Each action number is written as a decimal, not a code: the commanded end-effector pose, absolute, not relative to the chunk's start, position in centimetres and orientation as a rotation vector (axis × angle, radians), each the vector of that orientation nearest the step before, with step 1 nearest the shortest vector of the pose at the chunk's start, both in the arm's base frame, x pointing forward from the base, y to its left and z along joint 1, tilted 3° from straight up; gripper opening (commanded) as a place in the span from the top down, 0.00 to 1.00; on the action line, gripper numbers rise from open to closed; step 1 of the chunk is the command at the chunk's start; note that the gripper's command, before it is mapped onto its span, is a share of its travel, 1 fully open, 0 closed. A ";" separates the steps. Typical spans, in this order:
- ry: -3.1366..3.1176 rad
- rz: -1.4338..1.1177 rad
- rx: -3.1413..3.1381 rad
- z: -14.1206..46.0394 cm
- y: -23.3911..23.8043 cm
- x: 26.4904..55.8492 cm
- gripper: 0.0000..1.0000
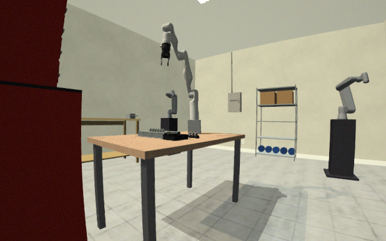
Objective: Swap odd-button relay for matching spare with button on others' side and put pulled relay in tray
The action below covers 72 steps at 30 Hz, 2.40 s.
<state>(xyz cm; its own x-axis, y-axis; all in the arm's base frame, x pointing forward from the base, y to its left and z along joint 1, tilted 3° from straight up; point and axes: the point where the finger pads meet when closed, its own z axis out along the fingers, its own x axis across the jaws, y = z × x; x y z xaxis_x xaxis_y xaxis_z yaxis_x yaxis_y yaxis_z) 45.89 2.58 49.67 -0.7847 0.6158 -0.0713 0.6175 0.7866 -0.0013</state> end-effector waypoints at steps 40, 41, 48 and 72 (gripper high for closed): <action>2.964 -0.068 0.988 49.1 2.4 45.5 0.00; 2.931 -0.051 0.997 49.2 2.2 45.7 0.00; 2.947 -0.059 0.992 49.1 2.2 45.6 0.00; 2.964 -0.068 0.988 48.9 2.1 45.5 0.00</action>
<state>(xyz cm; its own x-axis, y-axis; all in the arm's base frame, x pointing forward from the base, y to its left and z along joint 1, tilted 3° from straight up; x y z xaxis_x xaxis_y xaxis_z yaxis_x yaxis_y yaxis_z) 45.67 2.00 48.93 -0.7916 0.6091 -0.0487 0.6106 0.7917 -0.0220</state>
